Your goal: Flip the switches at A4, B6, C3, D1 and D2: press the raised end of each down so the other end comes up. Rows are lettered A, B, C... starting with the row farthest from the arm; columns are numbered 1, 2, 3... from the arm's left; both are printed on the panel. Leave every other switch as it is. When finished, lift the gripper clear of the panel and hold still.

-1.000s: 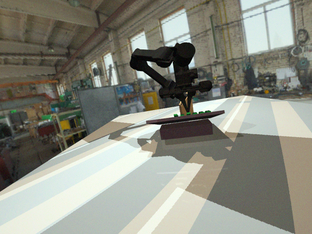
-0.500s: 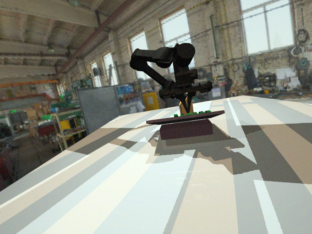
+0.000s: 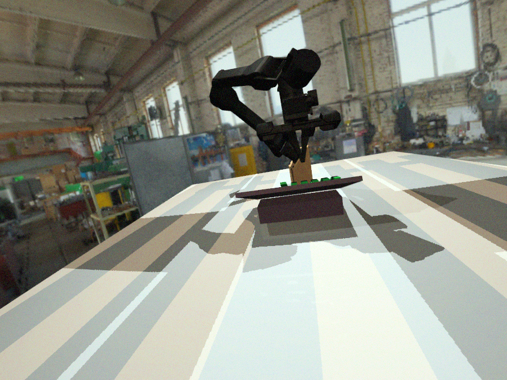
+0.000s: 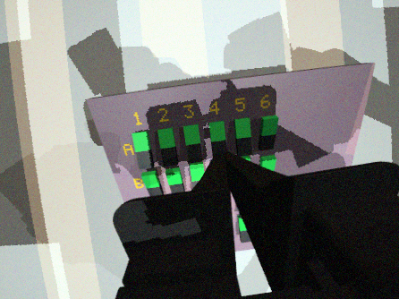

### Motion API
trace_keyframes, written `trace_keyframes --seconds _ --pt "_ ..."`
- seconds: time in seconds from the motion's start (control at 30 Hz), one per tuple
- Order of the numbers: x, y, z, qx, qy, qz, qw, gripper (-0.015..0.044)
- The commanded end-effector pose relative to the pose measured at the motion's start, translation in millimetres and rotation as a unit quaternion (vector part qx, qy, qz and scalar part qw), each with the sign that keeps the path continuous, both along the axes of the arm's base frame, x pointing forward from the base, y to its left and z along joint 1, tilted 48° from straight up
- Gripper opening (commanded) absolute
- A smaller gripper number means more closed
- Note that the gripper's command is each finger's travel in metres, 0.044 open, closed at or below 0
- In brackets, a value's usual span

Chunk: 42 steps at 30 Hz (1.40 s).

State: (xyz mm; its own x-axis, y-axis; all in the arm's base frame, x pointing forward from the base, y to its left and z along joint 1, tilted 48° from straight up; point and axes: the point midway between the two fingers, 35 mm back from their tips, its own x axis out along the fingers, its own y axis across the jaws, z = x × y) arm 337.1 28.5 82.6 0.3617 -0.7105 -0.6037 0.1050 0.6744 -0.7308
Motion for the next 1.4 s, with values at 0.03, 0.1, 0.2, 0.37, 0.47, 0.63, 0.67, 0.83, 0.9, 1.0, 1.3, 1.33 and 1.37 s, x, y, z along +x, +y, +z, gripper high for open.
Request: trace_keyframes --seconds 0.03,0.1,0.2,0.37,0.47,0.63,0.67,0.83,0.9,1.0,1.3,1.33,1.37 --pt "-6 12 15 0.0 -0.01 0.003 1.0 0.0" --pt "-11 8 18 0.0 -0.01 0.003 1.0 0.0" --pt "-30 -11 29 0.0 -0.009 0.003 1.0 0.0" --pt "-48 -27 35 -0.001 -0.009 0.003 1.0 0.0" --pt "-41 -40 25 0.0 -0.005 -0.002 1.0 0.0" --pt "-34 -52 15 0.0 -0.001 -0.006 1.0 0.0" --pt "-34 -52 15 0.0 -0.001 -0.006 1.0 0.0" --pt "-31 -60 9 -0.001 -0.002 -0.006 1.0 0.0" --pt "-30 -61 9 -0.001 -0.002 -0.006 1.0 0.0" --pt "-29 -63 7 -0.001 -0.002 -0.006 1.0 0.0" --pt "-25 -70 1 -0.001 -0.002 -0.006 1.0 0.0" --pt "-25 -70 1 -0.001 -0.002 -0.006 1.0 0.0" --pt "-25 -70 1 -0.001 -0.002 -0.006 1.0 0.0"
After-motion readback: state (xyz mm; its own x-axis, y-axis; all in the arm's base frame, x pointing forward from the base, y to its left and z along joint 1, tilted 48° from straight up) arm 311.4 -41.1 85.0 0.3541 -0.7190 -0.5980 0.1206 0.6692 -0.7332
